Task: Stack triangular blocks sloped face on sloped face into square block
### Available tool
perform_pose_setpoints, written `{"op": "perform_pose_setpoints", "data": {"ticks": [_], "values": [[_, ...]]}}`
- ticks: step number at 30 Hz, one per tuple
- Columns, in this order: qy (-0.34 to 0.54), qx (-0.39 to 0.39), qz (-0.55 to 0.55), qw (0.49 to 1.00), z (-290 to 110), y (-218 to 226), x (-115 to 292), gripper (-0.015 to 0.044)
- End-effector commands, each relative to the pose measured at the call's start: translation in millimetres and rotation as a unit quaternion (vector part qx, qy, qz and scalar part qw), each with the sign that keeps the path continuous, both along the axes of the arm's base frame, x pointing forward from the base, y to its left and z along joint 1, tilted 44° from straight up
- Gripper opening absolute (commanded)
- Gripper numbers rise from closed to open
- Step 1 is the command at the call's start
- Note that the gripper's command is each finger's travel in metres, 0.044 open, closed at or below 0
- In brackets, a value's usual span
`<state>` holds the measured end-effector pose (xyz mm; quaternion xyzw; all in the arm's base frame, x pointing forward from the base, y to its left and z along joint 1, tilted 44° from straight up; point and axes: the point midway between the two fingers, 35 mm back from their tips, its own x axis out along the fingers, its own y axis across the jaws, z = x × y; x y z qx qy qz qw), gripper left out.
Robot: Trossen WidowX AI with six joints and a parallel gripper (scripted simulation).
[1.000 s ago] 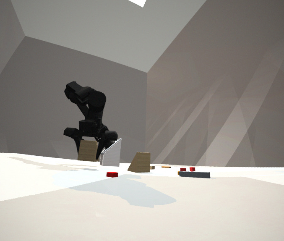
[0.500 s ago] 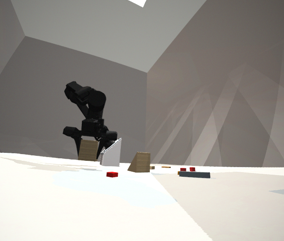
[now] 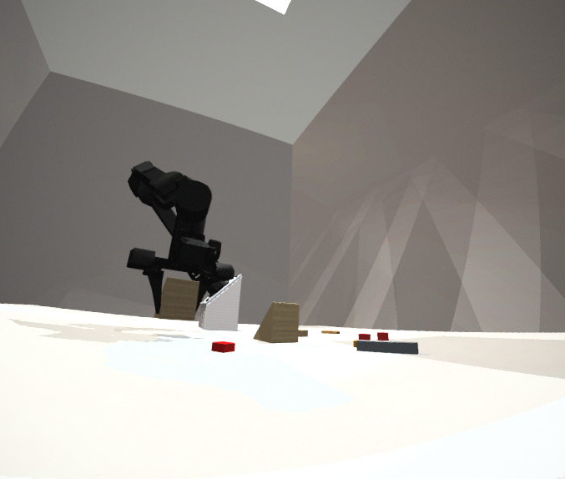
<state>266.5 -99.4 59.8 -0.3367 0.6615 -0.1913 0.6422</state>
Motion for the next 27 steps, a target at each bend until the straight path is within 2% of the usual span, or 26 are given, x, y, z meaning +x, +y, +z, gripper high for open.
{"op": "perform_pose_setpoints", "data": {"ticks": [1, 14, 27], "values": [[0.043, -0.004, 0.042, 0.998, -0.8, 0.2, -0.3, 0.0], [0.16, -0.013, 0.162, 0.974, -1.2, 0.6, -0.6, 0.0], [0.273, -0.021, 0.278, 0.921, -1.6, 0.9, -1.0, 0.0]]}}
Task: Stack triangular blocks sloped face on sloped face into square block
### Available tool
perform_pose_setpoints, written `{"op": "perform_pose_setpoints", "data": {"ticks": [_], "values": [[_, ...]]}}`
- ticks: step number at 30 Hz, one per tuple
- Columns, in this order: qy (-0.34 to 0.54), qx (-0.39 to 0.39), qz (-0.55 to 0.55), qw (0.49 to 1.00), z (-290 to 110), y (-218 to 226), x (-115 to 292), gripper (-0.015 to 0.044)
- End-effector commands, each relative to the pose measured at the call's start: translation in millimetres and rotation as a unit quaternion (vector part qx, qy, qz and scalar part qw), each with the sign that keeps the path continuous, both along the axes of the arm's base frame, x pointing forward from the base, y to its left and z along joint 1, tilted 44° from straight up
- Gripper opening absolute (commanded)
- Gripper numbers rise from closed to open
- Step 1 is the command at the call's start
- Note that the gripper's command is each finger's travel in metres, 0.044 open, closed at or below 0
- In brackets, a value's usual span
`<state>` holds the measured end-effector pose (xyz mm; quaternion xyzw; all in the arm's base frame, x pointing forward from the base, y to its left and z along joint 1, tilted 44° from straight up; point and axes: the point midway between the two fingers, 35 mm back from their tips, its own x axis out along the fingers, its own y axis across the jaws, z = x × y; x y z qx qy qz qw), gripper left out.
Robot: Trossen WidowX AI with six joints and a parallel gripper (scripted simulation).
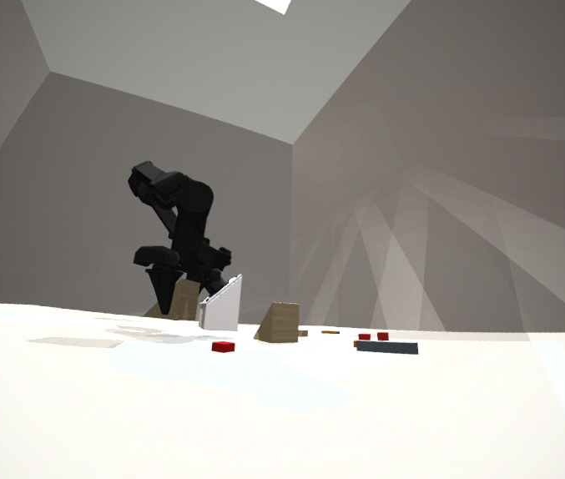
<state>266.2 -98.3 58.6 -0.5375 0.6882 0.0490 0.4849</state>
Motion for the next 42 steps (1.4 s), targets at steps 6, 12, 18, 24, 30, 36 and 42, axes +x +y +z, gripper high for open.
{"op": "perform_pose_setpoints", "data": {"ticks": [6, 12, 18, 24, 30, 36, 42], "values": [[0.076, -0.008, 0.075, 0.994, -1, 0, -1, 0.0], [0.074, -0.007, 0.074, 0.995, -3, -3, 0, 0.0], [0.069, -0.006, 0.069, 0.995, -10, -9, 0, 0.0], [0.064, -0.005, 0.064, 0.996, -17, -16, 1, 0.0], [0.062, -0.005, 0.063, 0.996, -20, -19, 1, 0.0], [0.062, -0.005, 0.063, 0.996, -20, -19, 1, 0.0], [0.06, -0.007, 0.061, 0.996, -18, -19, 1, 0.0026]]}}
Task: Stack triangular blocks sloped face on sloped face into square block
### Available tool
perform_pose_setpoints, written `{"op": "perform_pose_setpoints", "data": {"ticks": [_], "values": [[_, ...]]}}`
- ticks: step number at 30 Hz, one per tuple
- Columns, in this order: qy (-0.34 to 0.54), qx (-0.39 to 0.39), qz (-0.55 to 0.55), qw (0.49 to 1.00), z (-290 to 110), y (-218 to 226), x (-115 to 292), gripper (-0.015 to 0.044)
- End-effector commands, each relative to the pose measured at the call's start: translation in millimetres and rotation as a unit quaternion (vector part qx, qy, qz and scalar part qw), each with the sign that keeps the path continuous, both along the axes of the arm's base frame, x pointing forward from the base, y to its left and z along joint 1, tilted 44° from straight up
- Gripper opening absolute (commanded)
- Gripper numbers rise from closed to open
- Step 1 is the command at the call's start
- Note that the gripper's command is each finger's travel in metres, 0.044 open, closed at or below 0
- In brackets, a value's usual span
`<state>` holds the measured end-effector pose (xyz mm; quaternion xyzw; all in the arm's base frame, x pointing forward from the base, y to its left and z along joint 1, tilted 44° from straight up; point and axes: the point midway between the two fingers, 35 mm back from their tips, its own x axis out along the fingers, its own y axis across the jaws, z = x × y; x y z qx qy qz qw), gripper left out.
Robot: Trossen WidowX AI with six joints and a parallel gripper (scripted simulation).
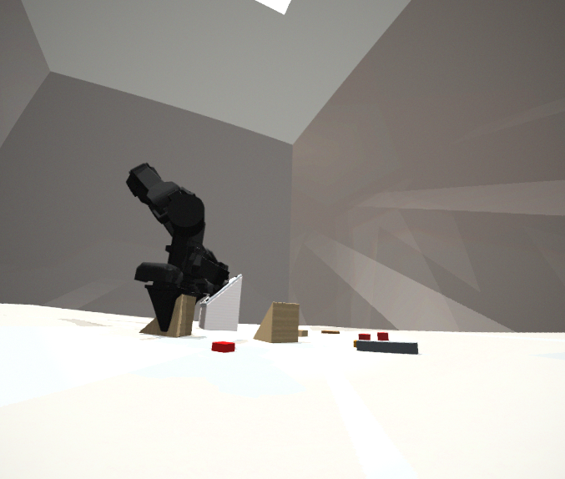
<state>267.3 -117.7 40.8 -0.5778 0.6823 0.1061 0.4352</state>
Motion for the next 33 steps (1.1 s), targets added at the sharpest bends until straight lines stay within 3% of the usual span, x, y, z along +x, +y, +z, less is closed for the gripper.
{"op": "perform_pose_setpoints", "data": {"ticks": [1, 16, 23, 28, 33], "values": [[0.0, 0.0, 0.0, 1.0, 0, 0, 0, 0.0052], [0.0, 0.0, 0.0, 1.0, 0, 0, 0, 0.044], [0.0, 0.0, 0.0, 1.0, 2, 2, 0, 0.044], [0.0, 0.002, 0.0, 1.0, 41, 40, -2, 0.044], [0.0, 0.002, 0.0, 1.0, 43, 42, -3, 0.044]]}}
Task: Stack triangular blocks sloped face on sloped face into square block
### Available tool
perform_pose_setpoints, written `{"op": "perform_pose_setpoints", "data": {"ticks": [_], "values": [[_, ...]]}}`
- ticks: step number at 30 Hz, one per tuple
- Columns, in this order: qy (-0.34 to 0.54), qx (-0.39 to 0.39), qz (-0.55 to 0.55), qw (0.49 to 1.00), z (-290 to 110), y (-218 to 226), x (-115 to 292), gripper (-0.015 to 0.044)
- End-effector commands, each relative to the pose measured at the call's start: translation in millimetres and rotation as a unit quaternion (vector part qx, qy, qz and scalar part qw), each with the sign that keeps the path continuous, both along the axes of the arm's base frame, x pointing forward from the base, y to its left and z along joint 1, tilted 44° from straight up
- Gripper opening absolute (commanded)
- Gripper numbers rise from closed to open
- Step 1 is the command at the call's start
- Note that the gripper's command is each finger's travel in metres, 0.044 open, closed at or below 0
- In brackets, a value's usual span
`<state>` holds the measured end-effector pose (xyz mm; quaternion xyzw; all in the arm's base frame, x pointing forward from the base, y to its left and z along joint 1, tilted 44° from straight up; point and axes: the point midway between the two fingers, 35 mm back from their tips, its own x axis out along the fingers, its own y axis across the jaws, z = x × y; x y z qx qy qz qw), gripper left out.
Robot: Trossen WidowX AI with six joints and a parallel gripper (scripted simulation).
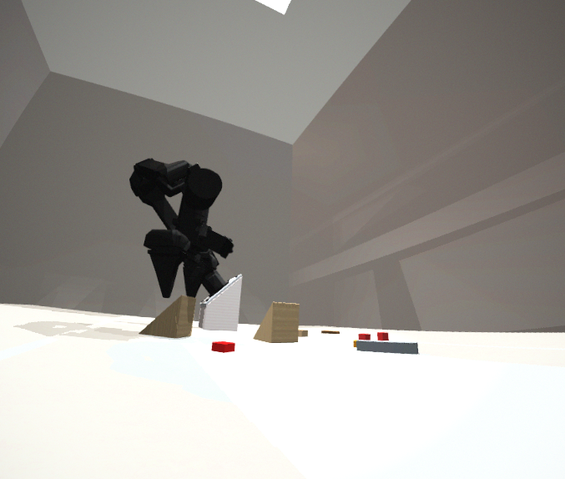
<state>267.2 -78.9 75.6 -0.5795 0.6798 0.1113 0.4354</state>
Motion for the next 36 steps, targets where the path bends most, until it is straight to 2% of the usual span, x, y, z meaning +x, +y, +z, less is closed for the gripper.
{"op": "perform_pose_setpoints", "data": {"ticks": [1, 7, 14, 18, 23, 36], "values": [[-0.001, -0.001, -0.004, 1.0, 6, 3, -2, 0.044], [-0.006, 0.0, -0.008, 1.0, 2, 1, 0, 0.044], [-0.162, -0.013, -0.204, 0.966, 0, 9, 1, 0.044], [-0.262, -0.029, -0.315, 0.912, -2, 14, 2, 0.044], [-0.387, -0.052, -0.434, 0.812, -3, 20, 4, 0.044], [-0.545, -0.085, -0.544, 0.632, -3, 31, 8, 0.044]]}}
